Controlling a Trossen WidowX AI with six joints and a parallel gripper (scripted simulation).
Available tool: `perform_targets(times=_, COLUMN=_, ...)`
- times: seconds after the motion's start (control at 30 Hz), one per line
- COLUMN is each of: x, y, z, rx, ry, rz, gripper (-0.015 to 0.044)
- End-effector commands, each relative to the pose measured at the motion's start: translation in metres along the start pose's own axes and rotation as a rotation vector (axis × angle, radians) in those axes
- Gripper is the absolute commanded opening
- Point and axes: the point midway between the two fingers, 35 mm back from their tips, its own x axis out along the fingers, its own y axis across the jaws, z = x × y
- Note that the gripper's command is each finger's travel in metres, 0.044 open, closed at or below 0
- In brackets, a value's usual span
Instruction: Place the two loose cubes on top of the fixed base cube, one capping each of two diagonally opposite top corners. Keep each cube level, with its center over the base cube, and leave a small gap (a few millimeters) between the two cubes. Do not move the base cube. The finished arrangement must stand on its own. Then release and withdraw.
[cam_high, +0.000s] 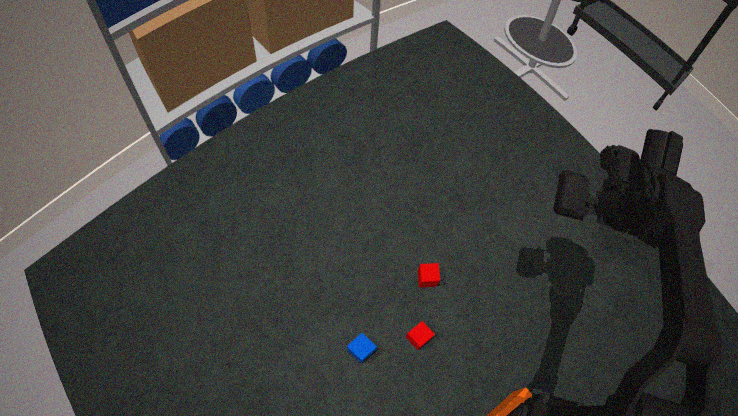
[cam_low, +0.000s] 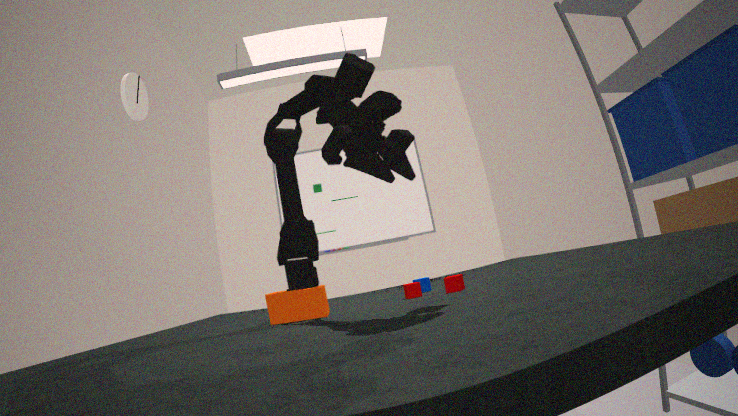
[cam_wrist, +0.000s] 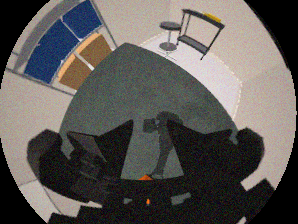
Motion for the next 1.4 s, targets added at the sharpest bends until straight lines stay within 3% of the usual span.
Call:
perform_targets(times=0.0, x=0.012, y=0.023, z=-0.004, rx=-0.004, ry=0.065, rz=0.017, gripper=0.0265)
perform_targets(times=0.97, x=0.06, y=0.211, z=-0.098, rx=-0.21, ry=0.503, rz=-0.046, gripper=0.0265)
perform_targets(times=1.13, x=0.062, y=0.218, z=-0.106, rx=-0.226, ry=0.518, rz=-0.059, gripper=0.0265)
perform_targets(times=1.37, x=0.113, y=0.212, z=-0.135, rx=-0.226, ry=0.518, rz=-0.059, gripper=0.0265)
